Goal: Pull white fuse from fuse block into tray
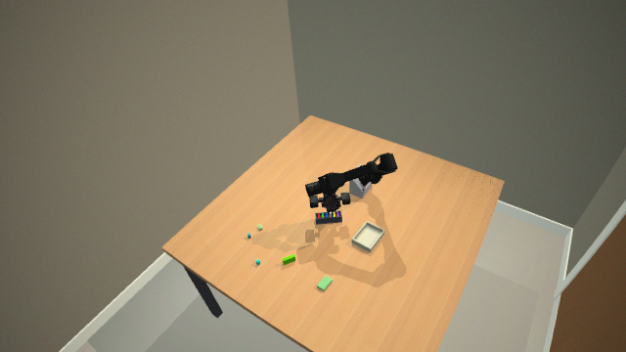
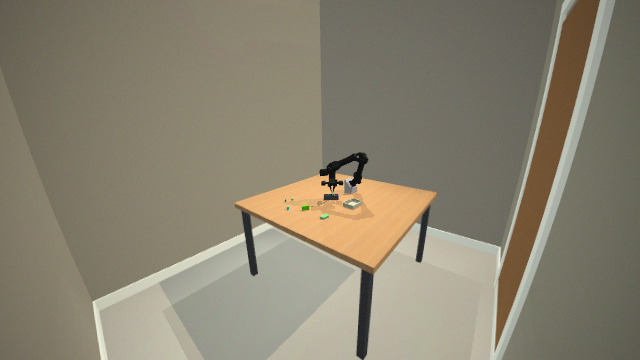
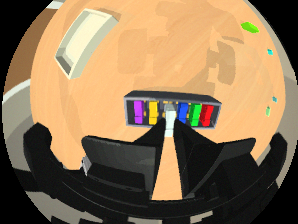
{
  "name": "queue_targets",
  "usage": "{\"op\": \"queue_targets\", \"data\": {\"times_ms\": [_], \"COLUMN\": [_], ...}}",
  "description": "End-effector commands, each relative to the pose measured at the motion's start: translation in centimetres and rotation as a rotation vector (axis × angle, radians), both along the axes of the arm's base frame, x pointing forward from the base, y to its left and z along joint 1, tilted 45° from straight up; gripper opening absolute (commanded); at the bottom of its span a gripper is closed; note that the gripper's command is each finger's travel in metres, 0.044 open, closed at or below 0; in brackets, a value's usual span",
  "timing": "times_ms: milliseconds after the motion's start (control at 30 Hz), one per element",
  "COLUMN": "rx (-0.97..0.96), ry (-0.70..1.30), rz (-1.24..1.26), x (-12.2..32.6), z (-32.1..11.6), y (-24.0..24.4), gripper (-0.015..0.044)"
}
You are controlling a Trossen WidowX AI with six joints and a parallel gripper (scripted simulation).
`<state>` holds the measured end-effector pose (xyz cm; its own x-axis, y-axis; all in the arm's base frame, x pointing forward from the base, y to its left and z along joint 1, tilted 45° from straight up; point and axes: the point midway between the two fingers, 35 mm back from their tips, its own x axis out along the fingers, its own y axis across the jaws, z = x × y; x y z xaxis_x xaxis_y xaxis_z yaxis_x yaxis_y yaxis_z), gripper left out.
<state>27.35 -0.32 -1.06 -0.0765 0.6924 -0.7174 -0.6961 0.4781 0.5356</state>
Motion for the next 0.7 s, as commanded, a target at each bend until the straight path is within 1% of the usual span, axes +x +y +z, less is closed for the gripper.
{"op": "queue_targets", "data": {"times_ms": [0,667], "rx": [-0.004,-0.003], "ry": [-0.005,-0.004], "rz": [0.001,0.0], "x": [0.1,0.12], "z": [0.19,0.89], "y": [-0.31,-0.96], "gripper": [0.0,0.0]}}
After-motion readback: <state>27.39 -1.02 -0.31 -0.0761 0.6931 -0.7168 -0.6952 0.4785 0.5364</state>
